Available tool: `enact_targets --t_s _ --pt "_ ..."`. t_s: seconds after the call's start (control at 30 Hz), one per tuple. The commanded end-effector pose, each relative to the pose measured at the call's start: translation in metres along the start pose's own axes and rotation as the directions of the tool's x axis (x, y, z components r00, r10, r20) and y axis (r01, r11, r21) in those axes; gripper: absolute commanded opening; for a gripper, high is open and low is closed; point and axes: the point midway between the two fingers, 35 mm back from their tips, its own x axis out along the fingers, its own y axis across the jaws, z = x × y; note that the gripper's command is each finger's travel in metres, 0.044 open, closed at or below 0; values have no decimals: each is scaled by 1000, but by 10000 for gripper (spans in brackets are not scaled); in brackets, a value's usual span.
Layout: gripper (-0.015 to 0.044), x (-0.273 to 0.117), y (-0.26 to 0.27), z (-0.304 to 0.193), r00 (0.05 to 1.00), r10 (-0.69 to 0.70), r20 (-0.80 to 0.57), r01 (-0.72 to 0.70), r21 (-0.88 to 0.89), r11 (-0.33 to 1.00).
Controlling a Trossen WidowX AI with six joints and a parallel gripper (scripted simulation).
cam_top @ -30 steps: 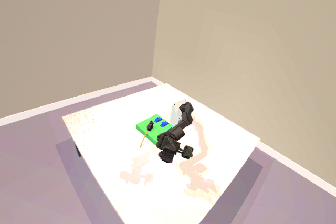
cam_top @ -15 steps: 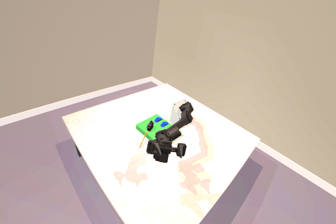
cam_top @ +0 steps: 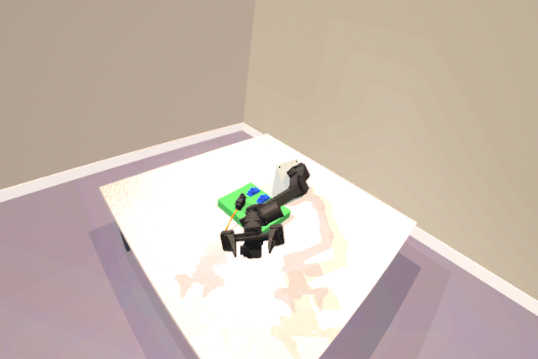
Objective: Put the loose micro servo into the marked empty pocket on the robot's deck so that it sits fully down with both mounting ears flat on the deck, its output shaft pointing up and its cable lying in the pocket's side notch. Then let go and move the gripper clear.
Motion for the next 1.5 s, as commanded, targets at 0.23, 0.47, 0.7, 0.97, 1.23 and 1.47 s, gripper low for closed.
enact_targets --t_s 0.23,0.47,0.7,0.97,1.23,1.47 --pt "440 -12 37 -1 988 142 65 -153 227 962" --pt "440 -22 61 0 966 234 107 -257 373 891" --pt "440 -35 85 0 935 324 147 -352 508 786" --pt "440 -53 110 1 887 420 193 -437 644 627" --pt "440 -73 132 2 828 508 237 -484 758 437" --pt "440 -93 150 2 770 577 274 -489 834 256"
